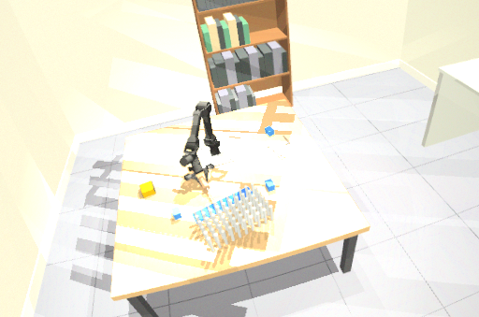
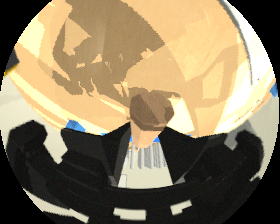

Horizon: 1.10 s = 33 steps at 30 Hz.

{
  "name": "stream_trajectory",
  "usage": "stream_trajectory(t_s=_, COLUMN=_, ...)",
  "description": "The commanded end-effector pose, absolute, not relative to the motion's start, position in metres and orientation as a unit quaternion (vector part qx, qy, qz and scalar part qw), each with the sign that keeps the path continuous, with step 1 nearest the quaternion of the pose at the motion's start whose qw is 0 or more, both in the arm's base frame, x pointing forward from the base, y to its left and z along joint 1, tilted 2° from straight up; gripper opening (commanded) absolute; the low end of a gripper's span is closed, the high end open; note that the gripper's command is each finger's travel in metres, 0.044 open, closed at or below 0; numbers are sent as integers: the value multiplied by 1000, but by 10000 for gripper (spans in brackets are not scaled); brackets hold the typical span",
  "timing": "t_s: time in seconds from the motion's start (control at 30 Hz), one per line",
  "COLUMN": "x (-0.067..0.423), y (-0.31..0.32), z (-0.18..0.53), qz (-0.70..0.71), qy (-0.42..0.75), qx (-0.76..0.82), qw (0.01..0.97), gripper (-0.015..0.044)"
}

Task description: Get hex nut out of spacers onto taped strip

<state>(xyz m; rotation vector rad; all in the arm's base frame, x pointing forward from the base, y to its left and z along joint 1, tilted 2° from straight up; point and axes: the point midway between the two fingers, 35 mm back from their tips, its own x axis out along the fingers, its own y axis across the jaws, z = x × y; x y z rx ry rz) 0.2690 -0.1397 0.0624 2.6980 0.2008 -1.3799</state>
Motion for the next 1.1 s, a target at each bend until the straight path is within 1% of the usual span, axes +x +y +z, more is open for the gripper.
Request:
stream_trajectory(t_s=0.0, x=276, y=-141, z=66, qz=-450, qy=64, qx=889, qw=56, gripper=0)
stream_trajectory(t_s=1.07, x=303, y=-136, z=68, qz=-448, qy=64, qx=890, qw=56, gripper=0)
